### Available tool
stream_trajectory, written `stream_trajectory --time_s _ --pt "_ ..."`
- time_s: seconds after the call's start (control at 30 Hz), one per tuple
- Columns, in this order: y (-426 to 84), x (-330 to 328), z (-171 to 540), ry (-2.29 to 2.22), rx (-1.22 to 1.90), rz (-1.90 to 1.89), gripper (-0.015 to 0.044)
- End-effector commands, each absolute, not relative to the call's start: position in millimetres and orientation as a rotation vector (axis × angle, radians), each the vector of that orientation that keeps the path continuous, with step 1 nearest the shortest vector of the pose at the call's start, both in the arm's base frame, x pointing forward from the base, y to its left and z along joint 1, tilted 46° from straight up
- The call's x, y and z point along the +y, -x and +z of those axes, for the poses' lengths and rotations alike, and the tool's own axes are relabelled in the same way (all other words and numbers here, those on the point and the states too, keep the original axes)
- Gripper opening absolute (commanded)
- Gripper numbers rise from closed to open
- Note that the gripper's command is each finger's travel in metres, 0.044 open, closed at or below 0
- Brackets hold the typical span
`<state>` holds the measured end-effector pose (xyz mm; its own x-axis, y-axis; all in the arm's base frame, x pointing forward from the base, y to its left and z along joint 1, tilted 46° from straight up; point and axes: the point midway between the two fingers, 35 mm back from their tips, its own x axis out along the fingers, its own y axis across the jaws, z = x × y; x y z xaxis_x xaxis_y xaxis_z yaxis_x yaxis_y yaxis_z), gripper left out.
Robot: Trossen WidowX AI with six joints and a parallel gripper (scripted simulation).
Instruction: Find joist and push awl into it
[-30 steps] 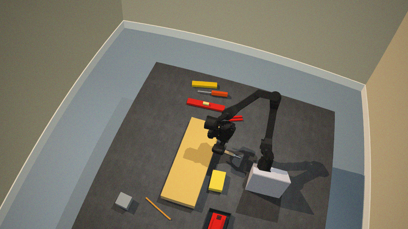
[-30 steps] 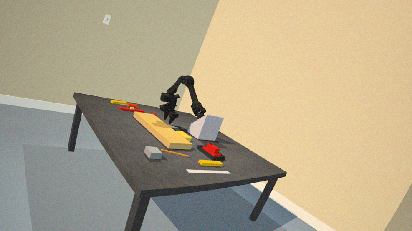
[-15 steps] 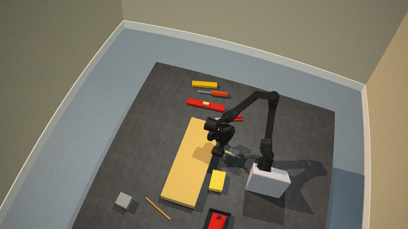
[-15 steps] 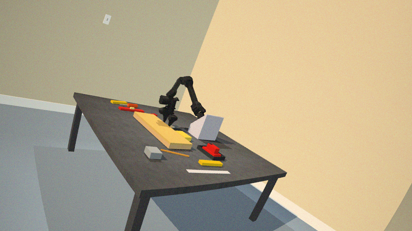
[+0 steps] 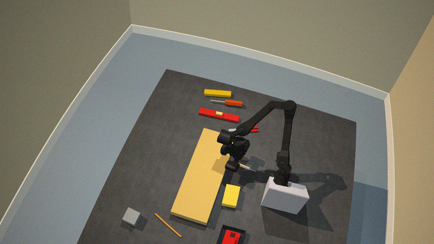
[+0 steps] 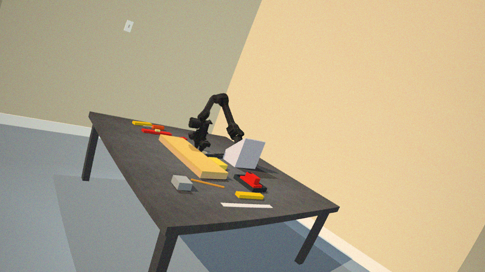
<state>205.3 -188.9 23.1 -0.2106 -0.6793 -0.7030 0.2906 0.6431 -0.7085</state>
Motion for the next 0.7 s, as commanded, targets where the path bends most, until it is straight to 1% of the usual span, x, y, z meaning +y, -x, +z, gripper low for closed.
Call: stream_trajectory --time_s 0.0,0.17,0.37,0.4,0.43,0.67 --pt "-205 -190 23 0.343 1.545 -0.916 0.0204" --pt "-205 -190 23 0.343 1.545 -0.916 0.0072" --pt "-205 -190 23 0.343 1.545 -0.916 0.0032" --pt "-206 -189 24 0.342 1.545 -0.916 0.0006" --pt "-206 -188 25 0.341 1.545 -0.915 0.0" --pt "-218 -164 45 0.332 1.545 -0.904 0.0"
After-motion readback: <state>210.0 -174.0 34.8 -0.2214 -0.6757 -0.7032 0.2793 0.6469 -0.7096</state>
